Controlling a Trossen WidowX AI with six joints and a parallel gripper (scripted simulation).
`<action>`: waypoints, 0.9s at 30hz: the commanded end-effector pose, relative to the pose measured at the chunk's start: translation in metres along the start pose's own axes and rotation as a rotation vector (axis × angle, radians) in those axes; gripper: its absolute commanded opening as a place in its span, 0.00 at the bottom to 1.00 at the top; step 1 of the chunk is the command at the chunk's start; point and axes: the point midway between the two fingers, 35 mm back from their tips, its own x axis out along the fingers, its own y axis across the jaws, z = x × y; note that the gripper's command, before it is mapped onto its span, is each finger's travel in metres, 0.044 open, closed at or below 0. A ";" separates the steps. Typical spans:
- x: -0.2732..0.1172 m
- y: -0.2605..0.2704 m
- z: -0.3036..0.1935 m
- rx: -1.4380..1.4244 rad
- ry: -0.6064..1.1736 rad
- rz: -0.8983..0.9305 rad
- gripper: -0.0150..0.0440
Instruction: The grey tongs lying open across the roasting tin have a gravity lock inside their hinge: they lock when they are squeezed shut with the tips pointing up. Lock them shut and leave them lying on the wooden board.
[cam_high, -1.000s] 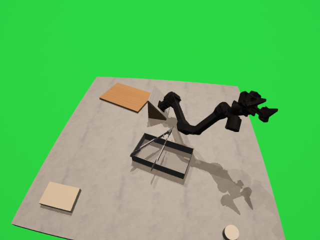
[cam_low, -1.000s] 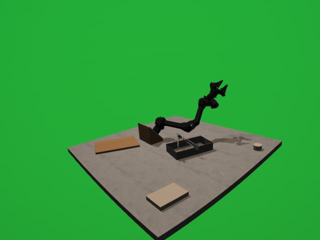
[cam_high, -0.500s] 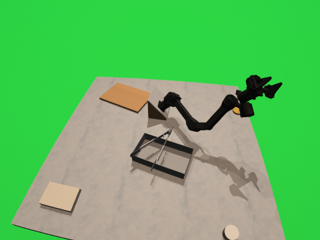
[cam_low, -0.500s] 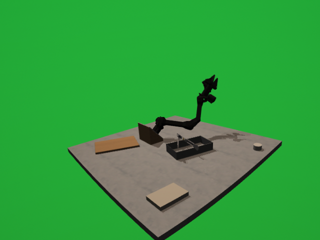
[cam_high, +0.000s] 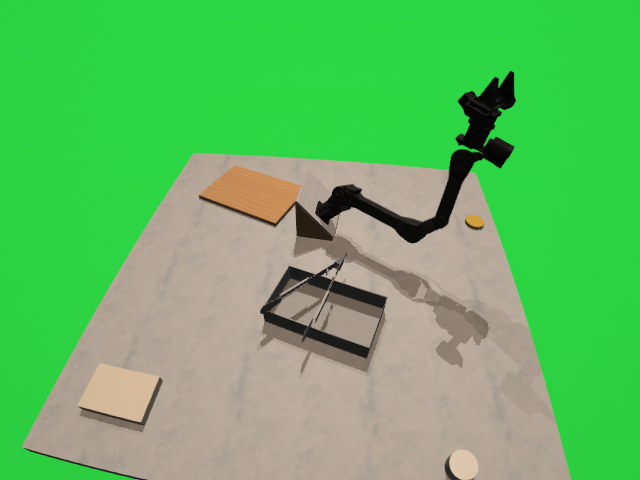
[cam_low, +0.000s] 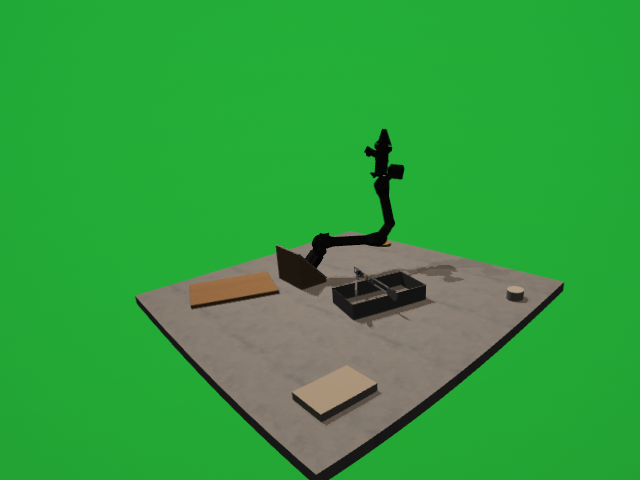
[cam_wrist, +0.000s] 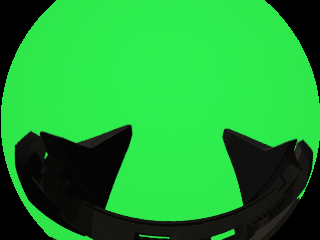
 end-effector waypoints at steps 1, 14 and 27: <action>0.016 -0.017 0.053 0.137 -0.111 -0.099 1.00; 0.036 -0.121 0.158 0.443 -0.365 -0.446 1.00; -0.006 -0.283 0.203 0.661 -0.645 -0.937 1.00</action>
